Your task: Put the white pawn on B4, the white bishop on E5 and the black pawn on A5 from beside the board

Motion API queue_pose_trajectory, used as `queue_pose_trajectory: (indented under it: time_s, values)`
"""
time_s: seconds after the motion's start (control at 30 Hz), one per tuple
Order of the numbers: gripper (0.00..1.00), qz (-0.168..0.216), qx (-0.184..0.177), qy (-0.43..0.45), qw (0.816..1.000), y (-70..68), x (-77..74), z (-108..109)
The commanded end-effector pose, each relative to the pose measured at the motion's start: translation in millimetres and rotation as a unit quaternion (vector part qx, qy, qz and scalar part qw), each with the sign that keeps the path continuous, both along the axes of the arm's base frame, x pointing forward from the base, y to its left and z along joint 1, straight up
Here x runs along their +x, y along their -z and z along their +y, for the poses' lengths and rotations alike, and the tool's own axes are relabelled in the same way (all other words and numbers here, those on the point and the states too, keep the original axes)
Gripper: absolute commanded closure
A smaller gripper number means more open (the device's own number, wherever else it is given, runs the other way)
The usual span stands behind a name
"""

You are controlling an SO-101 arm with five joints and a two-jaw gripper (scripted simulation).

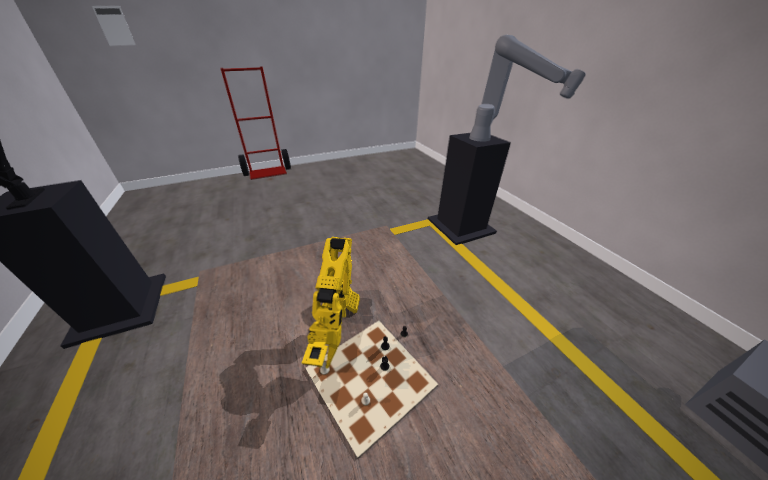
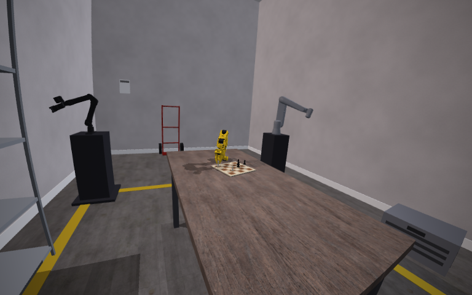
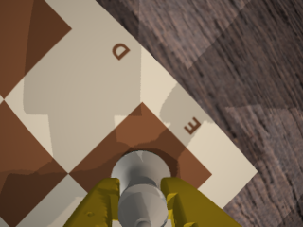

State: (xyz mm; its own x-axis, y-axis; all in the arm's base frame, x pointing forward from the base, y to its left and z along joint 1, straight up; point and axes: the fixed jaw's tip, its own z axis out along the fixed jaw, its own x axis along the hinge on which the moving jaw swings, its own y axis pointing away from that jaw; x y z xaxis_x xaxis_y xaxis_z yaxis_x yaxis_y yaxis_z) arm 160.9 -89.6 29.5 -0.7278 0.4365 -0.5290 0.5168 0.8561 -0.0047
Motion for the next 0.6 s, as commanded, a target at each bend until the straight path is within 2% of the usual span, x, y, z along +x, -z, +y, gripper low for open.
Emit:
queue_pose_trajectory:
  time_s: [0.0, 0.57]
  values:
    - [1.00, 0.007, 0.002, -0.008, 1.000, 1.9, -0.3, 2.2]
    - [0.91, 0.007, 0.002, -0.008, 1.000, 1.9, -0.3, 2.2]
